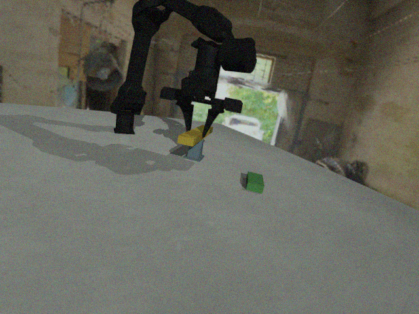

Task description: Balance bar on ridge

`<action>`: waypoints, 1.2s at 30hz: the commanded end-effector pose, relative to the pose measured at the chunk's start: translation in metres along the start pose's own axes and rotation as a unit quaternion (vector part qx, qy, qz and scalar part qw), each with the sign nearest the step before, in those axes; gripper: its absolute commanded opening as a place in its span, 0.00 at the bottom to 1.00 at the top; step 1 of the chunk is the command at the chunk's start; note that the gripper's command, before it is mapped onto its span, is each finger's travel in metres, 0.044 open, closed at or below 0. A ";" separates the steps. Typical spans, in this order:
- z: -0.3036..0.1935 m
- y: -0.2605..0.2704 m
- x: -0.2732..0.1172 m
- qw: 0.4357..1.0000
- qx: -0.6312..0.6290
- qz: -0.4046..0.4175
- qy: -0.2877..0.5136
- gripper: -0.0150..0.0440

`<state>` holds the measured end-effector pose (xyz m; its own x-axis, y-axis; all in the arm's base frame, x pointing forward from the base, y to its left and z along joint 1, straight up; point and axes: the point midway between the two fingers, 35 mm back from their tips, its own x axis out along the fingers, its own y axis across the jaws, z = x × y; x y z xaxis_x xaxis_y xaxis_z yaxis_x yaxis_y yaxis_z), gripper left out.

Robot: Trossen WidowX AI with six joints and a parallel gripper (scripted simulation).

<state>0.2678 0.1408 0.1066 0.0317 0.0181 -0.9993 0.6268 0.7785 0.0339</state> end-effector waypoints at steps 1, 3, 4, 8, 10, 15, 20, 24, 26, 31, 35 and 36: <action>0.000 0.000 0.000 1.000 0.000 0.000 0.000 0.55; 0.000 0.000 0.000 1.000 0.000 0.000 0.000 0.55; 0.000 0.000 0.000 1.000 0.000 0.000 0.000 0.55; 0.000 0.000 0.000 1.000 0.000 0.000 0.000 0.57; 0.000 0.000 0.000 1.000 0.000 0.000 0.000 0.57; 0.000 0.000 0.000 1.000 0.000 0.000 0.000 0.57; 0.000 0.000 0.000 1.000 0.000 0.000 0.000 0.61; 0.000 0.000 0.000 1.000 0.000 0.000 0.000 0.79; 0.000 0.000 0.000 1.000 0.000 0.000 0.000 0.88; 0.000 0.000 0.000 1.000 0.000 0.000 0.000 1.00; 0.002 0.004 -0.027 1.000 0.000 0.000 0.000 1.00; 0.002 0.005 -0.039 1.000 0.000 0.000 0.000 1.00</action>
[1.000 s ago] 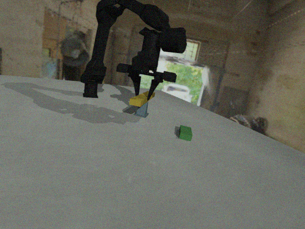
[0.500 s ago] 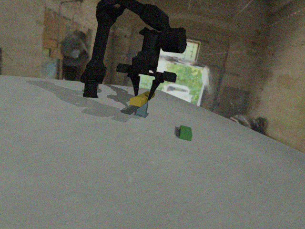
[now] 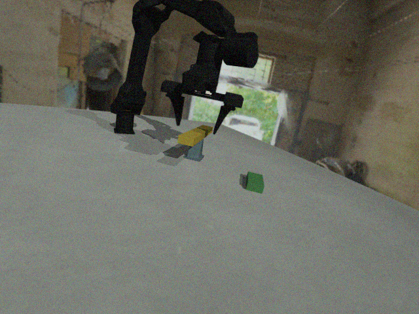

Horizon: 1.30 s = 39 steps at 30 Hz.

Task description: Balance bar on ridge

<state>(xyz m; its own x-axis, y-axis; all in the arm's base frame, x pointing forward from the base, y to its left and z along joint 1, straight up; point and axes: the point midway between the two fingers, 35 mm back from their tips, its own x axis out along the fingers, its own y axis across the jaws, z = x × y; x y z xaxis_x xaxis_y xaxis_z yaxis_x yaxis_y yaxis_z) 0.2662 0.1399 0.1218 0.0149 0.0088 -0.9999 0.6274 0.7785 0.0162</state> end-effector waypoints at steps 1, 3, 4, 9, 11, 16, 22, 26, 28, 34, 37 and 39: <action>0.002 0.005 -0.035 1.000 0.000 0.009 -0.004 1.00; 0.002 0.004 -0.058 1.000 0.000 0.009 -0.004 1.00; 0.001 0.003 -0.069 1.000 0.000 0.009 -0.004 1.00; 0.000 0.000 -0.085 1.000 0.000 0.009 -0.004 1.00; 0.000 0.000 -0.085 1.000 0.000 0.009 -0.004 1.00; 0.000 0.000 -0.085 1.000 0.000 0.009 -0.004 1.00; 0.000 0.000 -0.085 1.000 0.000 0.009 -0.004 1.00; 0.000 0.000 -0.085 1.000 0.000 0.009 -0.004 1.00; 0.000 0.000 -0.085 1.000 0.000 0.009 -0.004 1.00; 0.000 0.000 -0.085 1.000 0.000 0.009 -0.004 1.00; 0.000 0.000 -0.085 1.000 0.000 0.009 -0.004 1.00; 0.000 0.000 -0.085 1.000 0.000 0.009 -0.004 1.00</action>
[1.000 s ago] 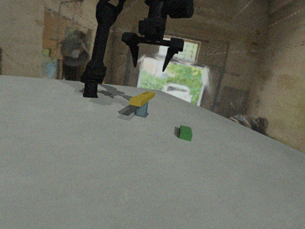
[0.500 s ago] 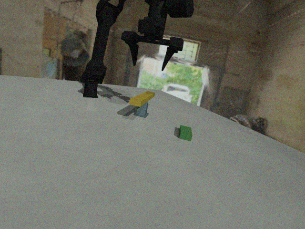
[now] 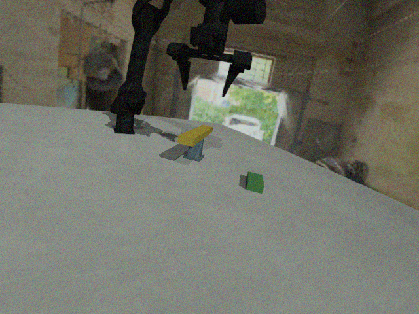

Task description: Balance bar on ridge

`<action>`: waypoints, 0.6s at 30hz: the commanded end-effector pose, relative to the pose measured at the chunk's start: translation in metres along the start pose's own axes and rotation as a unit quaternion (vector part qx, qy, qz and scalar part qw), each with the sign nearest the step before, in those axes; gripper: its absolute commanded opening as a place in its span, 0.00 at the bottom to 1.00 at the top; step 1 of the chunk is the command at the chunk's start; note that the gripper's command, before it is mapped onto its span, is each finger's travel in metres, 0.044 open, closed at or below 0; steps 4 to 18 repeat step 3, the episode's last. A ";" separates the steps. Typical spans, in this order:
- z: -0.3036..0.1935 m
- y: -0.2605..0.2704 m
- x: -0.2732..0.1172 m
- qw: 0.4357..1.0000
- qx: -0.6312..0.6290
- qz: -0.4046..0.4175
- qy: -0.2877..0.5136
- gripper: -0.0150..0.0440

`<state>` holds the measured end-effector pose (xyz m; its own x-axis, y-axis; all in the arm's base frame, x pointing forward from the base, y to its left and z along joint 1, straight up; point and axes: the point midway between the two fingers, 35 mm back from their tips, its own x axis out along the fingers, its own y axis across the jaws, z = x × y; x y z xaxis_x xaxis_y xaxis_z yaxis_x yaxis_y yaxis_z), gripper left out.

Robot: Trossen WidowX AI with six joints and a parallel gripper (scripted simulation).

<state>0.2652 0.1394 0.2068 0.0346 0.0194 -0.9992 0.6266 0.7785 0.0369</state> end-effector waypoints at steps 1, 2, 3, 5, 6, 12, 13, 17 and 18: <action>0.000 0.000 0.000 1.000 0.000 -0.001 0.001 1.00; 0.000 0.000 0.000 1.000 0.000 -0.001 0.001 1.00; 0.000 0.000 0.000 1.000 0.000 -0.001 0.001 1.00; 0.000 0.000 0.000 1.000 0.000 -0.001 0.001 1.00; 0.000 0.000 0.000 1.000 0.000 -0.001 0.001 1.00; 0.000 0.000 0.000 1.000 0.000 -0.001 0.001 1.00; 0.000 0.000 0.000 1.000 0.000 -0.001 0.001 1.00; 0.000 0.000 0.000 1.000 0.000 -0.001 0.001 1.00; 0.000 0.000 0.000 1.000 0.000 -0.001 0.001 1.00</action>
